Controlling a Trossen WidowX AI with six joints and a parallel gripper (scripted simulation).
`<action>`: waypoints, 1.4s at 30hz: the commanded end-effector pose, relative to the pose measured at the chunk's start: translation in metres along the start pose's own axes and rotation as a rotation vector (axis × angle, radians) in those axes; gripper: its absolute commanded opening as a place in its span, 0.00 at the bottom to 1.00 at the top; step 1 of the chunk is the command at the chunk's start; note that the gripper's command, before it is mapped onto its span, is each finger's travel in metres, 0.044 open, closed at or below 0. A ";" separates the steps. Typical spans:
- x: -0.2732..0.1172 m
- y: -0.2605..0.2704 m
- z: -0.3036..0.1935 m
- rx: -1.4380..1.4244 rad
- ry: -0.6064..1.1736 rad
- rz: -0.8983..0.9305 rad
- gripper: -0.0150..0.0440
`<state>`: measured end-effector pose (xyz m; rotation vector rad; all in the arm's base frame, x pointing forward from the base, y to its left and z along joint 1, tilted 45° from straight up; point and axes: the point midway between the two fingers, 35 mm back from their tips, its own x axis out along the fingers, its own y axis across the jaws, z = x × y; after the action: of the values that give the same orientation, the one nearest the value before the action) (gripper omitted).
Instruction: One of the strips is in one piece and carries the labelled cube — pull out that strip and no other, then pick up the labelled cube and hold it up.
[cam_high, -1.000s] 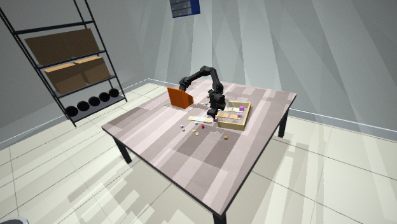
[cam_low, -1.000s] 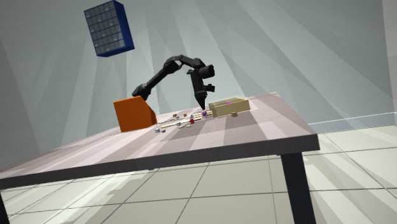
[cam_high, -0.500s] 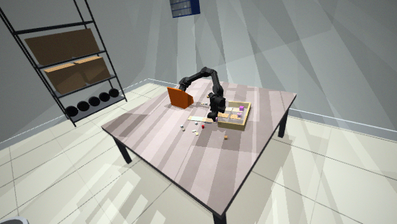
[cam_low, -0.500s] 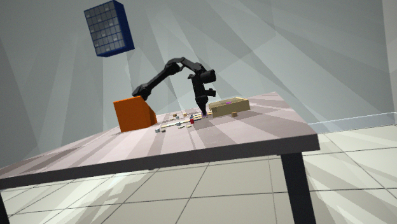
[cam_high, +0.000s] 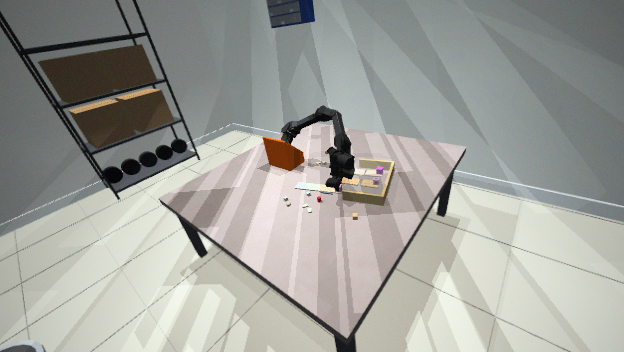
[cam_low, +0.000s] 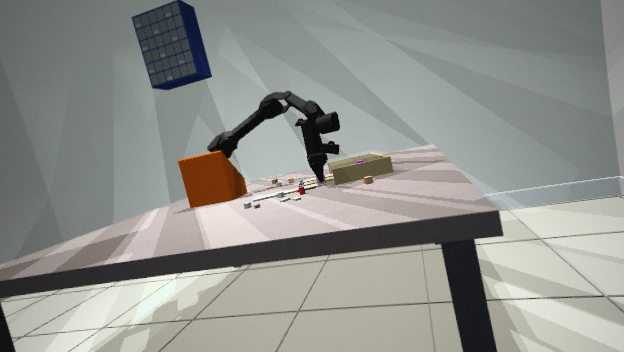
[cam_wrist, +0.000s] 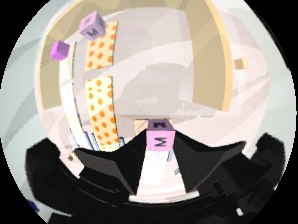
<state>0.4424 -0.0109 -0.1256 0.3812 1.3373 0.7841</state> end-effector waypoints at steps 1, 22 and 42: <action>0.000 0.000 0.000 -0.001 0.000 0.000 0.44; -0.034 0.021 -0.040 0.008 0.001 0.002 0.25; -0.043 0.044 -0.086 0.012 0.002 0.003 0.25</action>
<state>0.3543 -0.0250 -0.0895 0.4080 1.3568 0.7827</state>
